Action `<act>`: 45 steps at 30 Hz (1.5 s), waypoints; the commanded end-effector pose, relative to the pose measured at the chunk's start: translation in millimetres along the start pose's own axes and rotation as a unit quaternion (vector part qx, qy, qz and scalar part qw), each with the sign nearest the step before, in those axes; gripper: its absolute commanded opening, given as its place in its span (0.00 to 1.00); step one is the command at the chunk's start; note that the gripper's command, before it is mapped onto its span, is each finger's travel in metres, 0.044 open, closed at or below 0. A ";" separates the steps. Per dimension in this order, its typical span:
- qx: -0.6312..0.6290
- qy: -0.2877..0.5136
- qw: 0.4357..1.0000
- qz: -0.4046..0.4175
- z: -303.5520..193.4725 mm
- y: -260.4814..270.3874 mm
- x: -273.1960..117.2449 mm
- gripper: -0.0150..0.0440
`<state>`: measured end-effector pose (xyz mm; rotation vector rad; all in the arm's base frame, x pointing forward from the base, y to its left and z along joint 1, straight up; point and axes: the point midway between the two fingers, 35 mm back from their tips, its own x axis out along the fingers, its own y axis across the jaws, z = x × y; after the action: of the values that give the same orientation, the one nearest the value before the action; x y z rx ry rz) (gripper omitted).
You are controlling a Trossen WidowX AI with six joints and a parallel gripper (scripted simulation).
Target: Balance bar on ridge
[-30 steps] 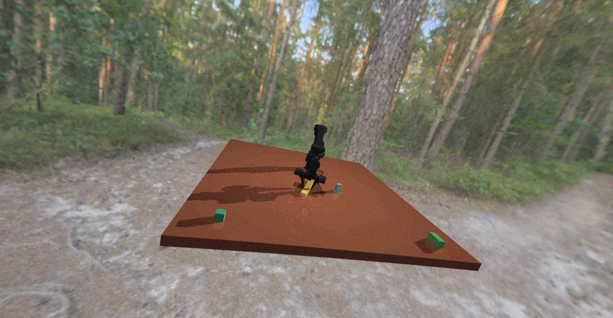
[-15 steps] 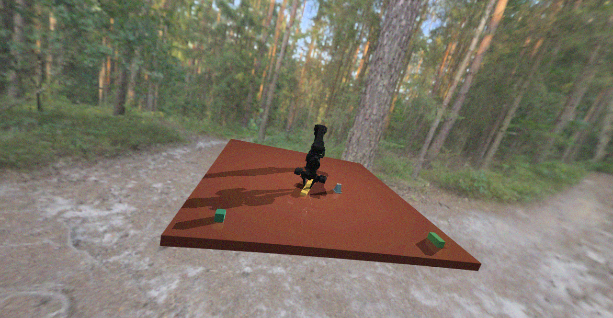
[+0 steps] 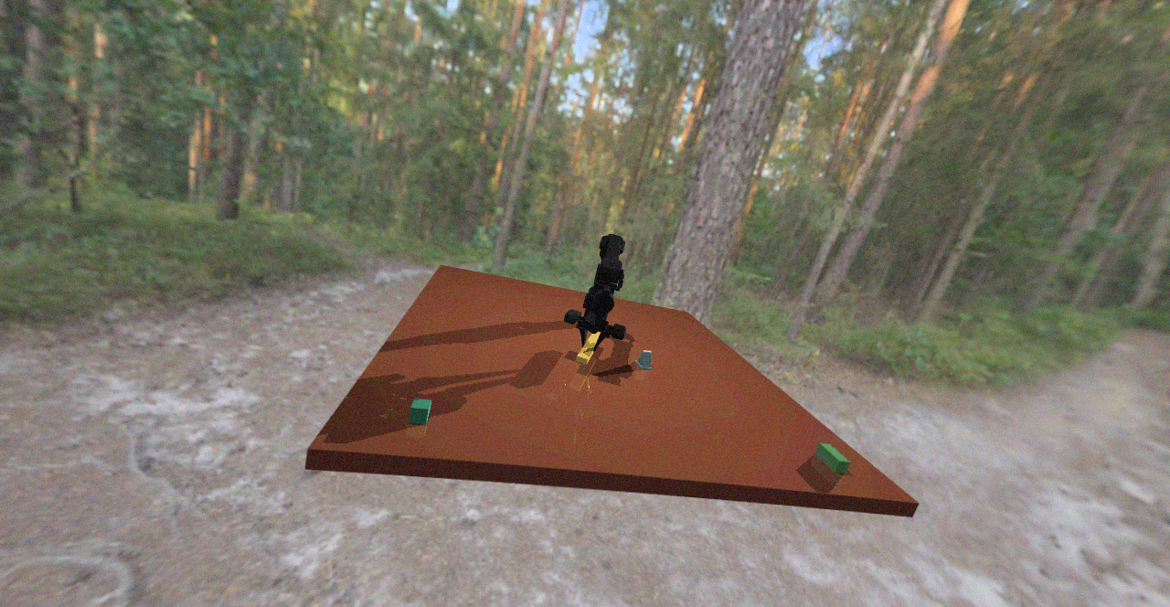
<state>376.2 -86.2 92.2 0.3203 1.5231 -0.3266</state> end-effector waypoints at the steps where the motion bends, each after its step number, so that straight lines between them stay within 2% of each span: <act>1: -0.001 -0.008 1.000 0.003 2.1 0.8 -15.2 0.25; 22: -0.003 -0.008 1.000 0.003 -3.5 0.5 -63.4 0.25; 45: -0.125 -0.007 0.992 0.007 -32.6 84.2 -64.7 0.25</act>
<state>379.9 -6.9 154.2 0.1556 1.5281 -0.1535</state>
